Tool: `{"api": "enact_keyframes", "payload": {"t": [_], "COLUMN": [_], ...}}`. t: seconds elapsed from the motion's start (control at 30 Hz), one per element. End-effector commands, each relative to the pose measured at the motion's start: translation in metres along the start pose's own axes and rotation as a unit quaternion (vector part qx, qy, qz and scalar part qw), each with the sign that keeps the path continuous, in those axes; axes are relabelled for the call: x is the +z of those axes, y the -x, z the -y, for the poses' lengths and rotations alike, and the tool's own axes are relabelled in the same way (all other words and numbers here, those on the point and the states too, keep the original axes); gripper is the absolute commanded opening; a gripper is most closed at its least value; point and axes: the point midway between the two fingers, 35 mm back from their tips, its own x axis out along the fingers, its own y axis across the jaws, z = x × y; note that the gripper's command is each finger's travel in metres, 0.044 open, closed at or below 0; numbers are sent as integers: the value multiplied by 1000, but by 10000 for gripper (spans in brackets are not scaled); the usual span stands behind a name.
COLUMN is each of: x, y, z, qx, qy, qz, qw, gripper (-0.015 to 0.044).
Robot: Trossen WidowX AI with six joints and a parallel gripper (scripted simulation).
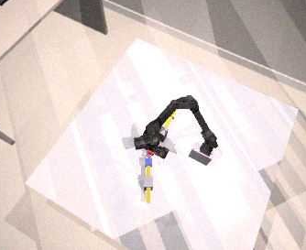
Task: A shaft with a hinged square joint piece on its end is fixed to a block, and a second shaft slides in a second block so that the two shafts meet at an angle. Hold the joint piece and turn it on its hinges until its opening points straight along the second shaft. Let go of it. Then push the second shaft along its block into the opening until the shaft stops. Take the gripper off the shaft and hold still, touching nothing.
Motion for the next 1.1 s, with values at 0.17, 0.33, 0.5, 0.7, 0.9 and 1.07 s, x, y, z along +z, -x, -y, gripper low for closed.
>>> {"api": "enact_keyframes", "payload": {"t": [0.17,0.33,0.5,0.7,0.9,1.07], "x": [0,0,0,-2,-5,-5], "y": [0,0,0,6,29,30], "z": [0,0,0,0,0,0], "qx": [0,0,0,-1,1,1], "qy": [0,0,0,1,2,2], "qz": [0,0,0,19,95,97], "qw": [1000,1000,1000,1000,995,995], "gripper": [436,440,440,440,440,440]}}
